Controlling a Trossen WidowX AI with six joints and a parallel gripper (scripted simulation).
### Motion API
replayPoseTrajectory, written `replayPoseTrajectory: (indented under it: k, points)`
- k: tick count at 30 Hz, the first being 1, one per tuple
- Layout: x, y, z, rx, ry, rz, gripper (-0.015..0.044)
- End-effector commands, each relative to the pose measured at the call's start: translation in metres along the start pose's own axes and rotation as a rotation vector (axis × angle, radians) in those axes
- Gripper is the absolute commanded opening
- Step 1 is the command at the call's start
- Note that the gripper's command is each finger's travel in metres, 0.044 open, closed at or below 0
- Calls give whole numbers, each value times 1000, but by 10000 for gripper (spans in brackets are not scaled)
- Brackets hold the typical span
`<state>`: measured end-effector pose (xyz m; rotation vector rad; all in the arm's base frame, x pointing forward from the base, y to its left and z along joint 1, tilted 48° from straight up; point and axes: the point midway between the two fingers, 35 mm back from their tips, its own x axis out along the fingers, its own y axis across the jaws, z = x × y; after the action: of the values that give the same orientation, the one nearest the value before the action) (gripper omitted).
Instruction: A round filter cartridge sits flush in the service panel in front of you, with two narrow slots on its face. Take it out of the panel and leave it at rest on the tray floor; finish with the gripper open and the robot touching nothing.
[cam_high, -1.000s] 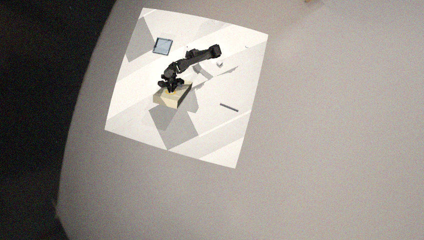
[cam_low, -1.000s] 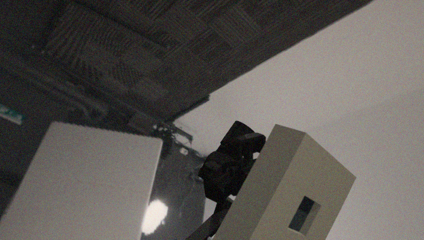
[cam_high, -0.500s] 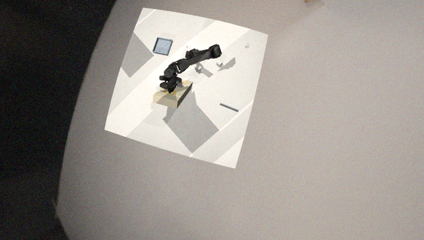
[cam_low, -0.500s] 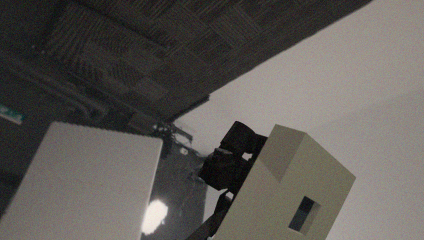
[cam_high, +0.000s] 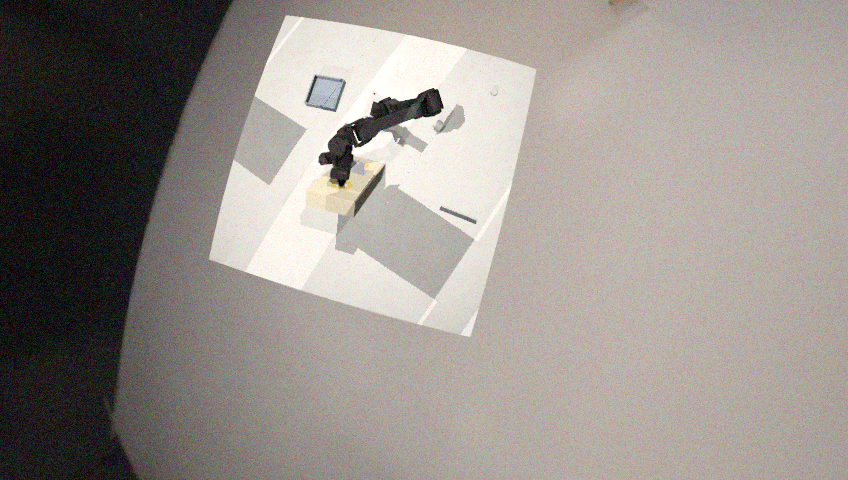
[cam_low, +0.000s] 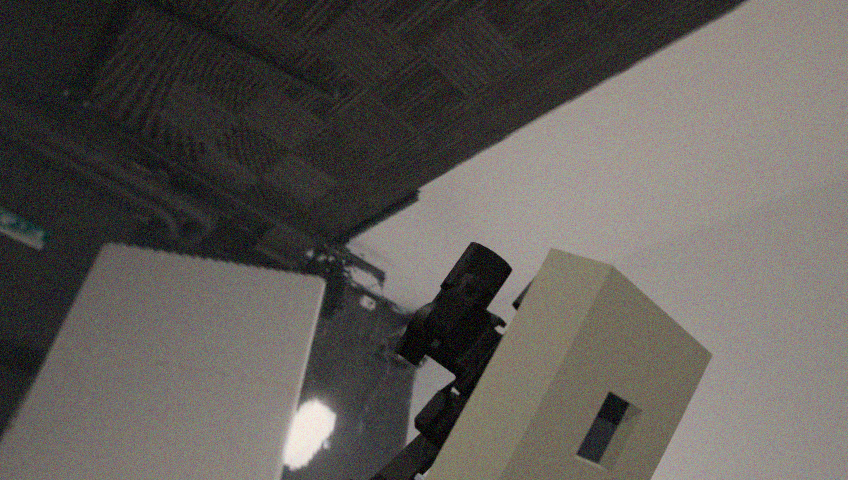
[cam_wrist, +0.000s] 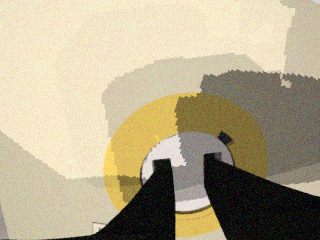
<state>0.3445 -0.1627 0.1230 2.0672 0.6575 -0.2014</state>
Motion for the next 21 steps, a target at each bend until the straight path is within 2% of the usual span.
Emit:
replayPoseTrajectory:
  k: [1, 21]
  points:
    - [5, 1, 0, -131, -8, -7, 0]
    - [5, 1, 0, -829, -5, -9, 0]
